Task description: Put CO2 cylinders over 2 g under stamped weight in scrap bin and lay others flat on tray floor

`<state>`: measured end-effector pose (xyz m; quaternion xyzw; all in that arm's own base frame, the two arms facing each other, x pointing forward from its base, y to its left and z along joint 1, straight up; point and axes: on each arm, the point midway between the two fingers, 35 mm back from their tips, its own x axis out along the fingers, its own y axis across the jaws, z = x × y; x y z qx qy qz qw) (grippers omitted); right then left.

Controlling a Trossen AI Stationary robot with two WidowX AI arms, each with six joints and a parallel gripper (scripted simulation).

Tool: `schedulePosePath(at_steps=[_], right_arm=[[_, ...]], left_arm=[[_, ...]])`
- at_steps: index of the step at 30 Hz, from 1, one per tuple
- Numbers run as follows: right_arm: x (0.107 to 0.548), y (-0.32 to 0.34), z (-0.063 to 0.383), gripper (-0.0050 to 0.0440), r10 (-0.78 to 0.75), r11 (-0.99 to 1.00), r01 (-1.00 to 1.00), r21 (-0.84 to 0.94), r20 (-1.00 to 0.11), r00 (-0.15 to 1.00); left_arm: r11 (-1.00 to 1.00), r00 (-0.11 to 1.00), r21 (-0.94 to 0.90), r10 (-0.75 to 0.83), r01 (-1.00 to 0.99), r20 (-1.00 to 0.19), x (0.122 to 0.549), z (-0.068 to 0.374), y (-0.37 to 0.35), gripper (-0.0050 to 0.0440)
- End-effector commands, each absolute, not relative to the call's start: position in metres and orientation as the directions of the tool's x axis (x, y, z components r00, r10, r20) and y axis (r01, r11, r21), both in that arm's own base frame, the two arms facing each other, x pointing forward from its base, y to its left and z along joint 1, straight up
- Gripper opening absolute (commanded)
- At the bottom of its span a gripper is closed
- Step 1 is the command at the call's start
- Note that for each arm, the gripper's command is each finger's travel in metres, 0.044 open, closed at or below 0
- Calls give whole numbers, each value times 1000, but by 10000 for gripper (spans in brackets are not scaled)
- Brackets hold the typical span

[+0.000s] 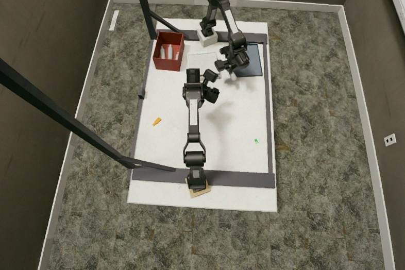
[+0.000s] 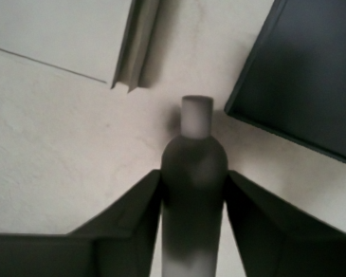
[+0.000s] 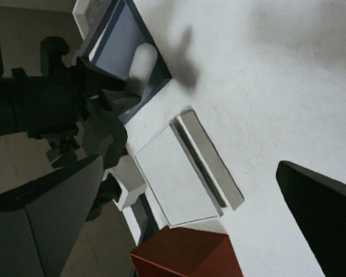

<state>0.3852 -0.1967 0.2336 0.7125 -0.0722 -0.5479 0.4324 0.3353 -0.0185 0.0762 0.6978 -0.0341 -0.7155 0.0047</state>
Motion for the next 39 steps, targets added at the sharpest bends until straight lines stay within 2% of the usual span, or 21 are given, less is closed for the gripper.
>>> schedulePosePath(at_steps=[1, 12, 19, 25, 27, 32, 39], right_arm=[[386, -194, 238, 440, -546, -704, 160, 692, -671, 502], [393, -182, 228, 440, -448, -863, -133, 487, -619, 645], [398, -173, 225, 440, -377, -926, -295, 234, -555, 742], [403, -171, 227, 440, -358, -927, -360, 102, -521, 775], [403, -171, 227, 440, -358, -927, -360, 102, -521, 775], [404, -169, 227, 440, -338, -924, -382, 14, -497, 799], [405, -168, 223, 440, -329, -924, -381, -2, -500, 801]], left_arm=[[-997, 14, 59, -60, -47, -998, 331, 91, -24, -50], [-995, 7, 55, -56, -83, -998, 332, 89, -25, -50], [-909, -9, 27, -26, -415, -1000, 335, 84, -26, -50], [-770, -3, 6, -5, -638, -1000, 333, 83, -26, -50], [-770, -3, 6, -5, -638, -1000, 333, 83, -26, -50], [-577, -8, -2, 15, -817, -1000, 330, 79, -27, -50], [-385, 13, -23, 29, -923, -999, 330, 82, -27, -50]])
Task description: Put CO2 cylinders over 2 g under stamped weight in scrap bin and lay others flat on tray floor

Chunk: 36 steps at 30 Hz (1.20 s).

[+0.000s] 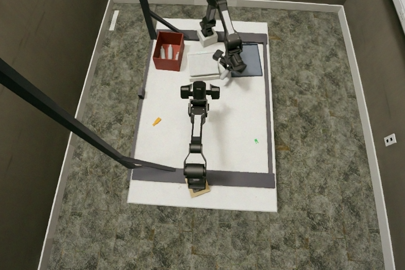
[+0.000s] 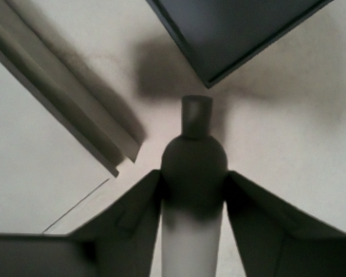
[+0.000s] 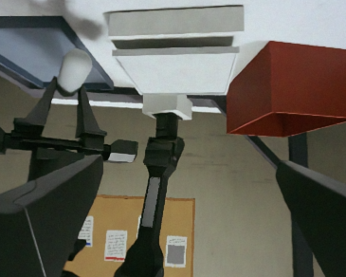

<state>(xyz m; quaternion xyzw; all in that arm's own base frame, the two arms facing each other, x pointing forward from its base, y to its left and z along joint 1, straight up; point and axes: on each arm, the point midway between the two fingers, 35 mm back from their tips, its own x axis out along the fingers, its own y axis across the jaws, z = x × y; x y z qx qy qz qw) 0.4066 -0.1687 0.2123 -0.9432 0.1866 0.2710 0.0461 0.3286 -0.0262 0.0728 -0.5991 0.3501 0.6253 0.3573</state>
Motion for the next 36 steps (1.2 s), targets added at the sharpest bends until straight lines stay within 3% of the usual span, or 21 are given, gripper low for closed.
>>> schedulePosePath(at_steps=[1, 10, 20, 27, 36], right_arm=[[405, -168, 223, 440, -329, -924, -381, -2, -500, 801], [406, -169, 227, 440, -334, -923, -384, -1, -491, 805], [407, -169, 226, 440, -333, -924, -383, 0, -495, 802], [407, -169, 226, 440, -333, -924, -383, 0, -495, 802], [407, -169, 226, 440, -333, -924, -383, 0, -495, 802]], left_arm=[[-375, 14, -23, 28, -927, -1000, 330, 82, -27, -50], [-369, 9, -18, 26, -929, -1000, 320, 86, -39, -50], [-369, 4, -12, 20, -929, -1000, 239, 111, -103, -50], [-369, 3, -10, 20, -929, -1000, 214, 115, -113, -50], [-272, 12, -16, 14, -962, -1000, 210, 116, -115, -50]])
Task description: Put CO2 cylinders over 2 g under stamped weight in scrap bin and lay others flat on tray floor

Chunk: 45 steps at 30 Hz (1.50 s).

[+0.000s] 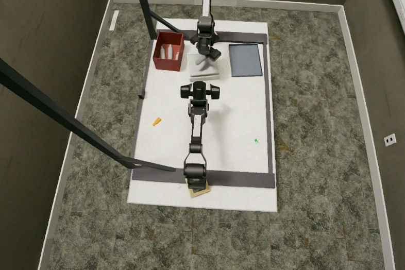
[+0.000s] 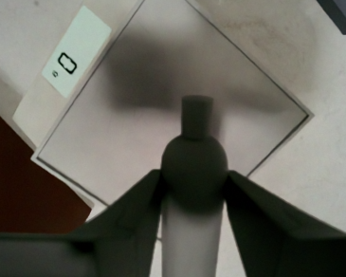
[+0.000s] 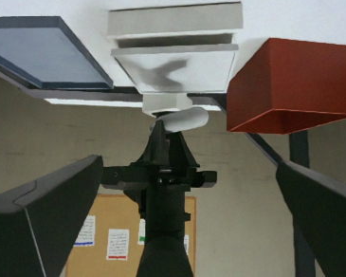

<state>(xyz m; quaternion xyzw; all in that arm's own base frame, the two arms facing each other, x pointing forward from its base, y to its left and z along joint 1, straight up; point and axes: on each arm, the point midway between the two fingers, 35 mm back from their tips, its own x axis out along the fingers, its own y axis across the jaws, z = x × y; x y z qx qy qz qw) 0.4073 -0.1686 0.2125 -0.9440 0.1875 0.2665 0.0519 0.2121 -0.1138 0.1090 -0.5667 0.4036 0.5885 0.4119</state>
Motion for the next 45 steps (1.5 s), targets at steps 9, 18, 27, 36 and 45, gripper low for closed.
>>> schedulePosePath(at_steps=[9, 18, 27, 36, 45], right_arm=[[407, -169, 226, 440, -333, -924, -383, 0, -495, 802], [407, -169, 226, 440, -333, -924, -383, 0, -495, 802], [407, -169, 226, 440, -333, -924, -383, 0, -495, 802], [407, -169, 226, 440, -333, -924, -383, 0, -495, 802], [407, -169, 226, 440, -333, -924, -383, 0, -495, 802]], left_arm=[[88, 43, -43, -8, -995, -999, 210, 116, -115, -50], [440, 73, -77, -25, -895, -997, 210, 115, -115, -50], [706, 100, -98, -40, -701, -994, 210, 115, -115, -50], [895, 126, -104, -54, -434, -991, 210, 115, -115, -50], [994, 156, -83, -71, -76, -985, 210, 115, -115, -50]])
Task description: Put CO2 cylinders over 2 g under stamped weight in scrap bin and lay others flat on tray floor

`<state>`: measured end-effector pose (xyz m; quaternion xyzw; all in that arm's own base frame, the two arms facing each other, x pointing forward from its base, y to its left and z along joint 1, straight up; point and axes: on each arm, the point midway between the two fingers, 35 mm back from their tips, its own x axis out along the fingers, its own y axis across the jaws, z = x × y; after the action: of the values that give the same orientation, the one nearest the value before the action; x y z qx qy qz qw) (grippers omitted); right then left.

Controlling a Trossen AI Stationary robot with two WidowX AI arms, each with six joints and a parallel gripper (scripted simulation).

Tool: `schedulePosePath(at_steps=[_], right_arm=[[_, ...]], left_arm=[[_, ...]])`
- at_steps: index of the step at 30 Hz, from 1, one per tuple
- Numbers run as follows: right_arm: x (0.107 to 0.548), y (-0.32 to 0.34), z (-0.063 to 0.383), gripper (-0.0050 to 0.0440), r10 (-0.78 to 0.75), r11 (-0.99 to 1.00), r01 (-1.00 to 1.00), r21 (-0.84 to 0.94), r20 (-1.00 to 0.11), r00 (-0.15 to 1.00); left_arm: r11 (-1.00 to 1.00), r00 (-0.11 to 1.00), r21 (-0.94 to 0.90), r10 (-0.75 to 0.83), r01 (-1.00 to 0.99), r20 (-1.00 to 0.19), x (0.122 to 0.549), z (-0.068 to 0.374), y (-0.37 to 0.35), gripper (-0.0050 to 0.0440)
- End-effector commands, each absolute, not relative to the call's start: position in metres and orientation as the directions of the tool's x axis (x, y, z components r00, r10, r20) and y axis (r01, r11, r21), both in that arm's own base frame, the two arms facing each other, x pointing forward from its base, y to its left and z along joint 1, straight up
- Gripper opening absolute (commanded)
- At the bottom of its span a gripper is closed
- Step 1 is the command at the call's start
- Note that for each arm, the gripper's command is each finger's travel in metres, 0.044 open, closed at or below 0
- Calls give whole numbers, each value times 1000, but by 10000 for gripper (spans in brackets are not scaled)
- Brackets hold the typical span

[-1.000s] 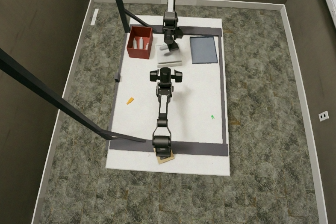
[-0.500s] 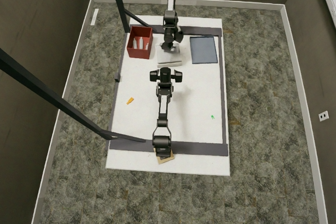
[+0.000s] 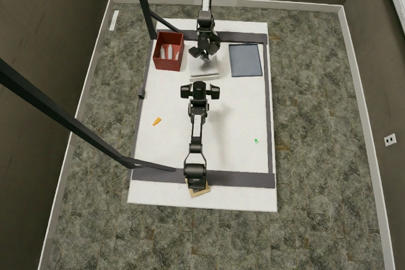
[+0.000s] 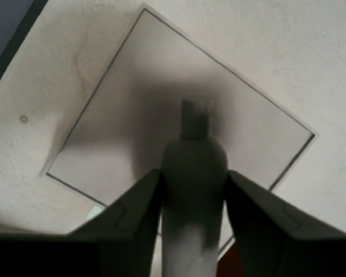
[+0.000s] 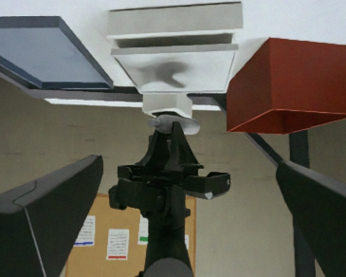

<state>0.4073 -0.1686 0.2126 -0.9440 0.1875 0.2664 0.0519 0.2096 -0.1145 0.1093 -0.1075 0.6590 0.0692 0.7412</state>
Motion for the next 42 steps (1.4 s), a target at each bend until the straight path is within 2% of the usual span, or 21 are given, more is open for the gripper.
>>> schedulePosePath(at_steps=[1, 7, 10, 24, 26, 33, 42], right_arm=[[407, -169, 226, 440, -333, -924, -383, 0, -495, 802], [407, -169, 226, 440, -333, -924, -383, 0, -495, 802], [407, -169, 226, 440, -333, -924, -383, 0, -495, 802], [407, -169, 226, 440, -333, -924, -383, 0, -495, 802], [407, -169, 226, 440, -333, -924, -383, 0, -495, 802], [407, -169, 226, 440, -333, -924, -383, 0, -495, 802], [407, -169, 226, 440, -333, -924, -383, 0, -495, 802]], left_arm=[[996, 159, -79, -73, -35, -985, 210, 115, -115, -50], [977, 179, -46, -83, 206, -980, 210, 115, -115, -50], [965, 182, -36, -85, 261, -980, 210, 115, -115, -50], [657, 230, 102, -112, 747, -967, 210, 115, -115, -50], [657, 230, 102, -112, 747, -967, 210, 115, -115, -50], [382, 256, 191, -126, 904, -958, 210, 115, -115, -50], [74, 281, 273, -140, 959, -949, 210, 115, -115, -50]])
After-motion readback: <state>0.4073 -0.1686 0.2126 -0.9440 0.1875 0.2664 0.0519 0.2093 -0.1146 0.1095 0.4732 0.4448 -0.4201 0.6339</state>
